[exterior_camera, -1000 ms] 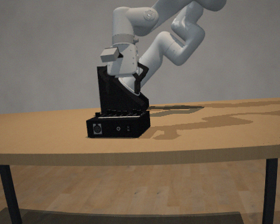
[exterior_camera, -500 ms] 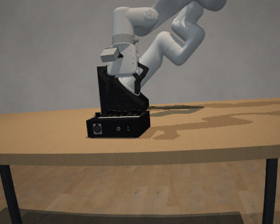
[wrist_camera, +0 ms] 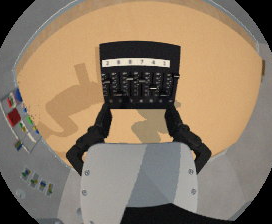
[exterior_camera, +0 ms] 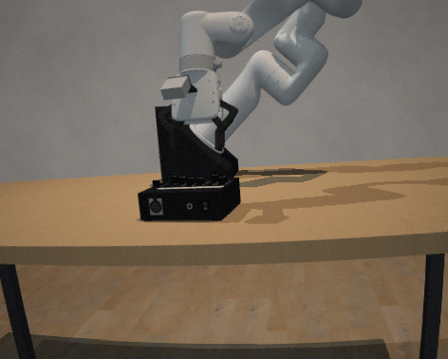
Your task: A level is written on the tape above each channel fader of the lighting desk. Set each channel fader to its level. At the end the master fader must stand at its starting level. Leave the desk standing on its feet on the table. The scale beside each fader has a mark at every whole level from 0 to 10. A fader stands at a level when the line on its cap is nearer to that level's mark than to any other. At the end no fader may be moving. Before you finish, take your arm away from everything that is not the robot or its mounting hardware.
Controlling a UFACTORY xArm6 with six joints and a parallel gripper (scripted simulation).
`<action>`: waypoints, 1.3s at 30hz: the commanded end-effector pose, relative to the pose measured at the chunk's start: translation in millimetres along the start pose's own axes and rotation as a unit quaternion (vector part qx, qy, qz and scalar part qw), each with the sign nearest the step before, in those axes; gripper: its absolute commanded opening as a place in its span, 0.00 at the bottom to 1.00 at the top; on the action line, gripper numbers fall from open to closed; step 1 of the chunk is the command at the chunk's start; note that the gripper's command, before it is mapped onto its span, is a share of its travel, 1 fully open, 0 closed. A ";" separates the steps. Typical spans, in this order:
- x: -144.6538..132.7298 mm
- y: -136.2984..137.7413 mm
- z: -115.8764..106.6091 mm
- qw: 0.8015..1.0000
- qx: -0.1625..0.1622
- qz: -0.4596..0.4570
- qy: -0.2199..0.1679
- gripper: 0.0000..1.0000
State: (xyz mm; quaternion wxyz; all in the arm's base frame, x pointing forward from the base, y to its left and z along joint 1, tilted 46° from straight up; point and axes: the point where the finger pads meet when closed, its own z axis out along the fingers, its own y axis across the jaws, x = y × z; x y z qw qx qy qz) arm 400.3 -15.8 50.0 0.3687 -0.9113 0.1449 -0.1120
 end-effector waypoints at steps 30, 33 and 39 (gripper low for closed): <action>27.9 -5.3 -17.1 0.962 0.005 0.270 -0.043 1.00; 35.5 -4.5 -24.9 0.941 -0.001 0.333 -0.052 1.00; 46.5 1.0 -41.6 0.885 -0.019 0.461 -0.064 1.00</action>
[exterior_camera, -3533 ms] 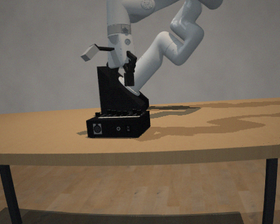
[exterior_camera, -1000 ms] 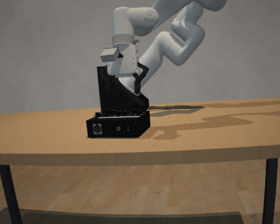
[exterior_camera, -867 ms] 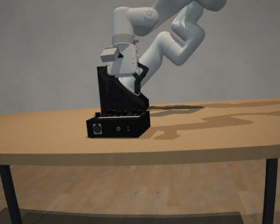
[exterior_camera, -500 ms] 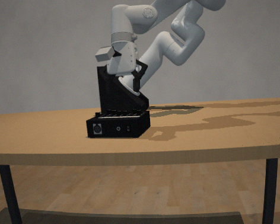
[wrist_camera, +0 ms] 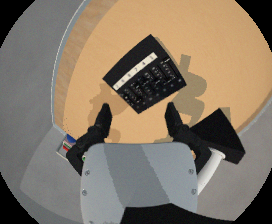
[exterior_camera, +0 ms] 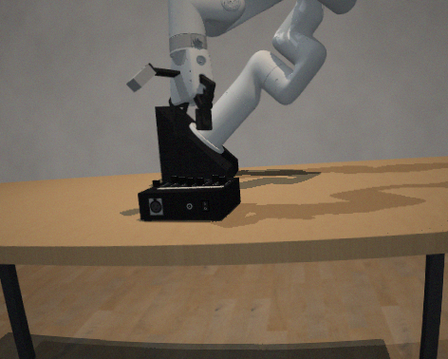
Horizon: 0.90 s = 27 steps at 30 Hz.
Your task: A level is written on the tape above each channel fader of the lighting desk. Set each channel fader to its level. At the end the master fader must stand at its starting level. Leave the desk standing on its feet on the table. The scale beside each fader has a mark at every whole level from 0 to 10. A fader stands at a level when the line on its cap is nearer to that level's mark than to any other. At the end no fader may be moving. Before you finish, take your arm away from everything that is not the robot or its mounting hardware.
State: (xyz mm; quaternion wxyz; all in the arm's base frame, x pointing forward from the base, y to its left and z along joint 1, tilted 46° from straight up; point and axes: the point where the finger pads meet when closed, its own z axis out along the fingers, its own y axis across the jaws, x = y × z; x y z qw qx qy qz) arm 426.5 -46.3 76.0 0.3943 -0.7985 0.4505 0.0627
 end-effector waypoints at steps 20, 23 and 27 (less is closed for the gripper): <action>16.6 -1.5 -28.6 0.929 -0.084 0.359 -0.029 1.00; 16.6 -1.5 -28.6 0.929 -0.084 0.359 -0.029 1.00; 16.5 -1.5 -28.6 0.929 -0.084 0.359 -0.029 1.00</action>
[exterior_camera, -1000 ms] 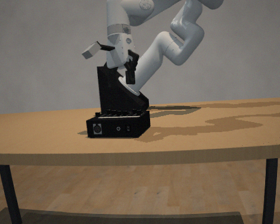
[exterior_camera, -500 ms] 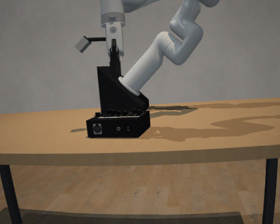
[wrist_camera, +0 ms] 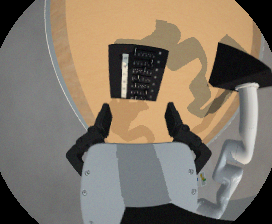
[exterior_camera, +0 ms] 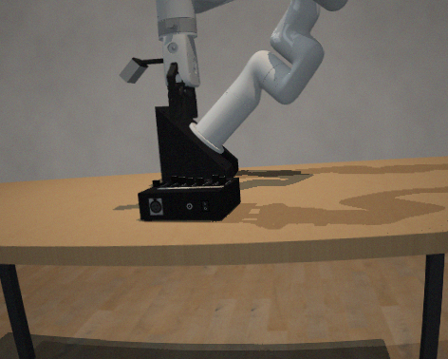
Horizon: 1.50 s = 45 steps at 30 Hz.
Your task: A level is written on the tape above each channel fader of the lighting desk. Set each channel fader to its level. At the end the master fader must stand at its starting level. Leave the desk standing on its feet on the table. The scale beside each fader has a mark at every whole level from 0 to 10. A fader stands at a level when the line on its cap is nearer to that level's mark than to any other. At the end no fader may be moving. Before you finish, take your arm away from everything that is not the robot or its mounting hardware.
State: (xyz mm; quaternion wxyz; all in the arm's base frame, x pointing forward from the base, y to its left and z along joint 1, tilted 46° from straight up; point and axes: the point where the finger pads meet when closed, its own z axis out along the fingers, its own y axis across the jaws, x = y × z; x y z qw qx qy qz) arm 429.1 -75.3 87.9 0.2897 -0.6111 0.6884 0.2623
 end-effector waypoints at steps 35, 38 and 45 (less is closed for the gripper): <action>-6.6 71.8 62.5 0.803 0.070 -0.587 0.072 1.00; -5.3 77.7 65.4 0.761 0.074 -0.639 0.087 1.00; -4.5 80.8 66.8 0.733 0.077 -0.668 0.096 1.00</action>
